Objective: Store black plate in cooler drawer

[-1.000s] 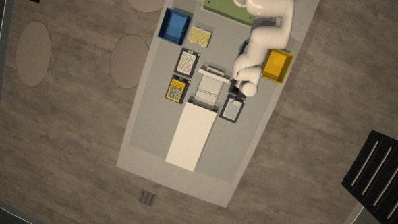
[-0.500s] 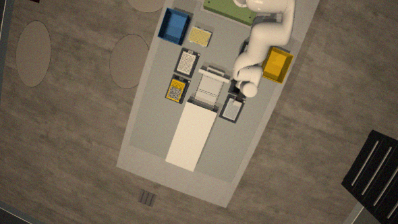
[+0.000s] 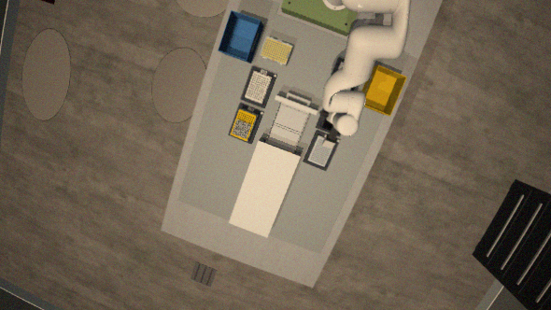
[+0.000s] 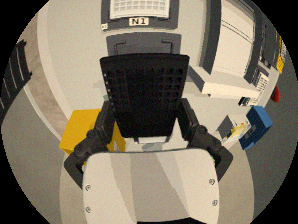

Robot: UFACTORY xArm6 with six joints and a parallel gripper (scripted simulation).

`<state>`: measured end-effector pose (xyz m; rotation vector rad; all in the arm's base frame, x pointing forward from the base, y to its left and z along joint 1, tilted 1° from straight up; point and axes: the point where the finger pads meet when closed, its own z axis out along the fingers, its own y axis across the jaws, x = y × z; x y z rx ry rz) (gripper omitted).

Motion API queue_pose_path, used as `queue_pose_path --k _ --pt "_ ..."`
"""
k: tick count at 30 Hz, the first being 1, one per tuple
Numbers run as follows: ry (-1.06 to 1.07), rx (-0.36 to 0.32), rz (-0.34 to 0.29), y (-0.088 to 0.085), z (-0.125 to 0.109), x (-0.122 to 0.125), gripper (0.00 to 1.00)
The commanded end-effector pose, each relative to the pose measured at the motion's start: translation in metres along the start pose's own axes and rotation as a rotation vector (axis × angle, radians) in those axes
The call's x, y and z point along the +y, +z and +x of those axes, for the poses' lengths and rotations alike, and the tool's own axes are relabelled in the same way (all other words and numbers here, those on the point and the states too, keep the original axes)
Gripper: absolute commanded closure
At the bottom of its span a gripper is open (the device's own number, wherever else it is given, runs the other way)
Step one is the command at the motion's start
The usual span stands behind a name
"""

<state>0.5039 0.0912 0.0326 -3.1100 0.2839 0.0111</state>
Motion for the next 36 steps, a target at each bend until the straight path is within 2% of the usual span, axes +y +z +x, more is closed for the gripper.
queue_pose_path --k 1,33,36 --pt "0.000 0.004 0.002 -0.010 0.001 -0.001 1.00" --pt "0.000 0.004 0.002 -0.057 0.001 -0.001 1.00" --pt "0.000 0.004 0.002 -0.056 0.001 -0.001 1.00"
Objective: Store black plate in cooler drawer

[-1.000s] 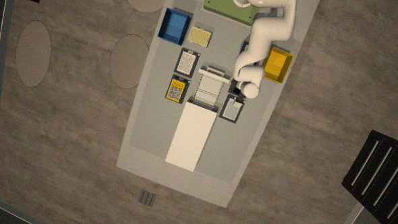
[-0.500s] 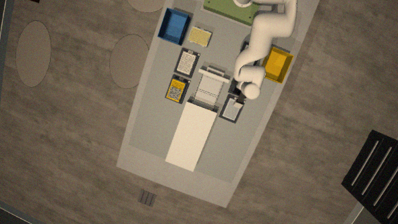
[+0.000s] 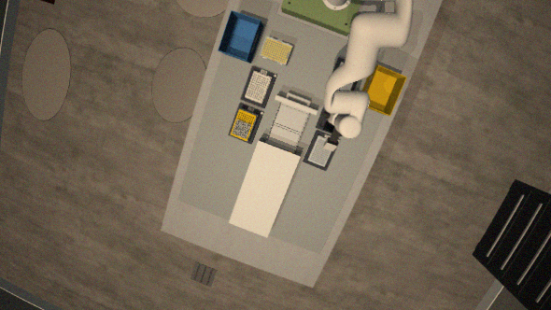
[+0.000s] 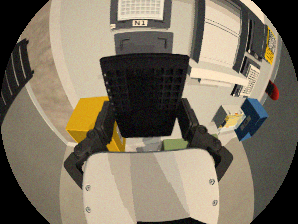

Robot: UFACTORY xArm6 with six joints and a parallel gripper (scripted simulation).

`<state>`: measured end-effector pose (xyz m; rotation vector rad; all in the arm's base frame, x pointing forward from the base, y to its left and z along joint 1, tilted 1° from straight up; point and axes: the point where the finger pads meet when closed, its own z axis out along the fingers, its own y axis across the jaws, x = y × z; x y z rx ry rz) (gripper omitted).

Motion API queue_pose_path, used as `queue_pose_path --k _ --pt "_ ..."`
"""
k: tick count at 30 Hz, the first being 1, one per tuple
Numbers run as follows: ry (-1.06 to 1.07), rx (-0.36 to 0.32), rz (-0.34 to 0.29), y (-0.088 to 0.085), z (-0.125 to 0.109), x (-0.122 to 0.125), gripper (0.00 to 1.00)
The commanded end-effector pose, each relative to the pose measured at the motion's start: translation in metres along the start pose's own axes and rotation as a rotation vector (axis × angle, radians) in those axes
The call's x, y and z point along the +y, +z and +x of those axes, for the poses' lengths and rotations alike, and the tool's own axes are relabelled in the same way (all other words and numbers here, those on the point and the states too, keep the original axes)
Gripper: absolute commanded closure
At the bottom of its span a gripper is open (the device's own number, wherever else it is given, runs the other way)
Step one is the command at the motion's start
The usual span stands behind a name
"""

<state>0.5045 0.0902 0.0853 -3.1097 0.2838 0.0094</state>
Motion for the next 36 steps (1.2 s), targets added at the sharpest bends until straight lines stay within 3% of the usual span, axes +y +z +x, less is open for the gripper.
queue_pose_path --k 1,9,36 --pt "0.000 0.003 0.001 -0.004 0.001 0.000 1.00" --pt "0.000 0.003 0.001 -0.004 0.001 0.000 1.00" --pt "-0.833 0.004 -0.001 -0.004 0.028 0.061 1.00"
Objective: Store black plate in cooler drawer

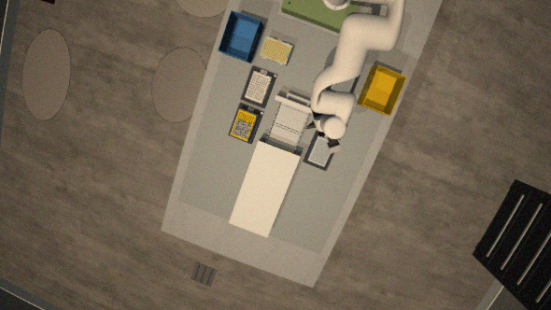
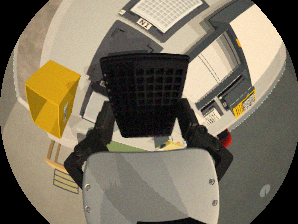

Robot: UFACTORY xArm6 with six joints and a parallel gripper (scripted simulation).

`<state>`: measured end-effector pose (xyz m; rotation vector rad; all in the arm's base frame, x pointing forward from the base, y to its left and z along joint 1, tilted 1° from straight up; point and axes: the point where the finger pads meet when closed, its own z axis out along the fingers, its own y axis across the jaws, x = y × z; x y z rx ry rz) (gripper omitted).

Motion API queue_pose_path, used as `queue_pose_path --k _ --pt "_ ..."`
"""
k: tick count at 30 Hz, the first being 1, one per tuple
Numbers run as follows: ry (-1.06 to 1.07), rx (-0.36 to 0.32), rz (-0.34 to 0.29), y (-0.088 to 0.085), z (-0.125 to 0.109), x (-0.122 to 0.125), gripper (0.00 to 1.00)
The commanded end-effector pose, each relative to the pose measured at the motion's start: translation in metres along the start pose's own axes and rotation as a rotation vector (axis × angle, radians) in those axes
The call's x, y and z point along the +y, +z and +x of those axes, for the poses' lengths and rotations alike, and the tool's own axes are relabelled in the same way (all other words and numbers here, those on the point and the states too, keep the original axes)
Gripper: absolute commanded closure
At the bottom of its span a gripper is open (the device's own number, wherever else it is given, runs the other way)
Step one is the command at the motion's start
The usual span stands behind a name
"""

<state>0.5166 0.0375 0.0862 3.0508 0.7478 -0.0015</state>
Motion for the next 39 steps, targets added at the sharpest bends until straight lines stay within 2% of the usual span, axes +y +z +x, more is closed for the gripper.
queue_pose_path --k 1,3,18,20,26,39 --pt "-0.204 0.011 0.017 -0.002 -0.002 0.015 1.00" --pt "-0.204 0.011 0.017 -0.002 -0.002 0.015 1.00" --pt "-0.704 0.015 0.013 -0.001 -0.012 0.054 1.00" --pt "-0.704 0.015 0.013 -0.001 -0.012 0.054 1.00" --pt "-0.897 0.016 0.012 -0.001 -0.016 0.070 1.00" --pt "-0.897 0.016 0.012 0.000 -0.023 0.098 1.00"
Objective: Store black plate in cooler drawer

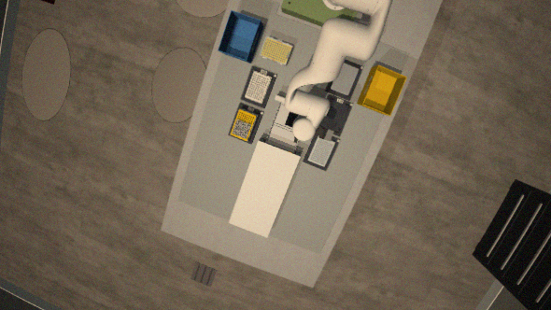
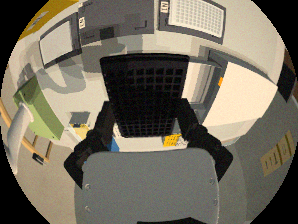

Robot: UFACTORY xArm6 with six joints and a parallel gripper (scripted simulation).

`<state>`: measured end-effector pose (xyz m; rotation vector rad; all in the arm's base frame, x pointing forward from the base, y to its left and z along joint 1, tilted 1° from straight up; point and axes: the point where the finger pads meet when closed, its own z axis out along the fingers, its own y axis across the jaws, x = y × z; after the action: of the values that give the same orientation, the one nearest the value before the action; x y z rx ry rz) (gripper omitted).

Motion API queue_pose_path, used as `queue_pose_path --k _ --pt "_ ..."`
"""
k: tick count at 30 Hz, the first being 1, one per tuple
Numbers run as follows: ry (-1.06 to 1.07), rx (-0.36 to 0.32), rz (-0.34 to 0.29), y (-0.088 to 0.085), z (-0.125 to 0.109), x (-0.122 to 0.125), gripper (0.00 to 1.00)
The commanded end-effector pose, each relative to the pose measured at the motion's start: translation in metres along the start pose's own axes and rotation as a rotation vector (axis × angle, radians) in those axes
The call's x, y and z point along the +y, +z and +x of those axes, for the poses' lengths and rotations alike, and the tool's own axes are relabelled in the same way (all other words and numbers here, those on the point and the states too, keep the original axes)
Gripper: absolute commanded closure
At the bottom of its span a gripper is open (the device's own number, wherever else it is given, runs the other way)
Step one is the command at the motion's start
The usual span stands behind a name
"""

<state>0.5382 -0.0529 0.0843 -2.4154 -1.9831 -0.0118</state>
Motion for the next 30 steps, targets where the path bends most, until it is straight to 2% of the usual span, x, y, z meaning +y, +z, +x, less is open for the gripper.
queue_pose_path --k 1,19,30 --pt "-0.002 0.002 -0.004 -0.002 -0.009 0.006 1.00" --pt "-0.002 0.002 -0.004 -0.002 -0.050 0.025 1.00" --pt "-0.003 0.002 -0.004 -0.002 -0.050 0.025 1.00"
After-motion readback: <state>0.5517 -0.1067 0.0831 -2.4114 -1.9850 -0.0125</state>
